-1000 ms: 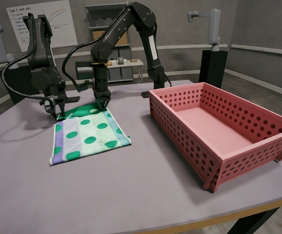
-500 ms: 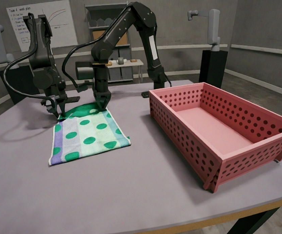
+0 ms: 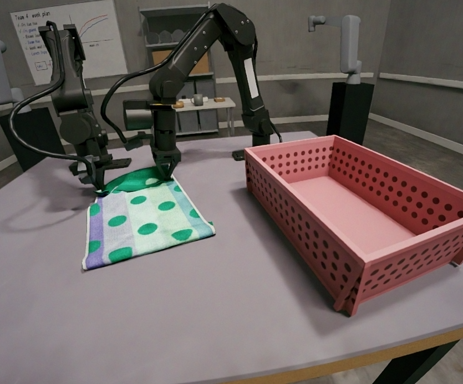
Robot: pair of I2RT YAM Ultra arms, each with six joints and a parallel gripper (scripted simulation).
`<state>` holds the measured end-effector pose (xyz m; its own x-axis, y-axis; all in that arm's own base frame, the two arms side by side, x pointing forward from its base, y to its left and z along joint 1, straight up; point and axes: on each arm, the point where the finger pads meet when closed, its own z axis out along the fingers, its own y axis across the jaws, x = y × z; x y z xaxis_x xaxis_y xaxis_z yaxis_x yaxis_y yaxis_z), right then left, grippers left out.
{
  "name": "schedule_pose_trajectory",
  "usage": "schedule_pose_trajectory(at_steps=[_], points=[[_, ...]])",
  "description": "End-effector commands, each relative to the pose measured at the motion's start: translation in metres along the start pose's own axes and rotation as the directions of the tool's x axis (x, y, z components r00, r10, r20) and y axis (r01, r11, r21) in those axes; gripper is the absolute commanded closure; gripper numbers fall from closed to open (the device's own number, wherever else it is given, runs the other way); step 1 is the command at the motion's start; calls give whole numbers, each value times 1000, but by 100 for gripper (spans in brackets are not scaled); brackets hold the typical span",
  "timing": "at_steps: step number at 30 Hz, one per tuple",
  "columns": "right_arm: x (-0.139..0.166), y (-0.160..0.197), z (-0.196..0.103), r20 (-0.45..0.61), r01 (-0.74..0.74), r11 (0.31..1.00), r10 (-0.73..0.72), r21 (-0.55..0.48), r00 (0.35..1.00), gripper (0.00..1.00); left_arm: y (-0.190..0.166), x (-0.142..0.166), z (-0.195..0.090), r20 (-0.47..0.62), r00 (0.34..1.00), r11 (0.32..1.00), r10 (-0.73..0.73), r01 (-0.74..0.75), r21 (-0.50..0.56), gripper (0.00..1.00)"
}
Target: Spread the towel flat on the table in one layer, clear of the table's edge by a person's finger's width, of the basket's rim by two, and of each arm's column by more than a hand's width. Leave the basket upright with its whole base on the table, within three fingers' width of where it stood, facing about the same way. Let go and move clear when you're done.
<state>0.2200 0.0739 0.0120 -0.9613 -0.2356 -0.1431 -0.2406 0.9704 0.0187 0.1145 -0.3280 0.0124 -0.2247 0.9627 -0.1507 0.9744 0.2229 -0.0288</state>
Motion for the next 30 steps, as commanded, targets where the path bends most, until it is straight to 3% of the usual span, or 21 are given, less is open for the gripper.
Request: schedule_pose_trajectory(at_steps=[1,6,7,28,30], points=[[3,-3,1,14,-2,1000,2,-18,1000,100,7,7,4,-32,999,1000,-4,4,1,100],[11,-5,6,-28,7,1000,-7,4,1000,100,8,11,1,-30,1000,1000,-3,2,-11,100],[11,-5,6,-28,7,1000,-7,4,1000,100,9,-7,-23,25,1000,1000,0,0,-19,66],[11,-5,6,-28,4,1000,-4,4,1000,100,-5,-5,-9,-7,1000,1000,3,-3,12,66],[11,-5,6,-28,4,1000,-4,4,1000,100,-6,6,6,-26,1000,1000,1,-1,13,66]])
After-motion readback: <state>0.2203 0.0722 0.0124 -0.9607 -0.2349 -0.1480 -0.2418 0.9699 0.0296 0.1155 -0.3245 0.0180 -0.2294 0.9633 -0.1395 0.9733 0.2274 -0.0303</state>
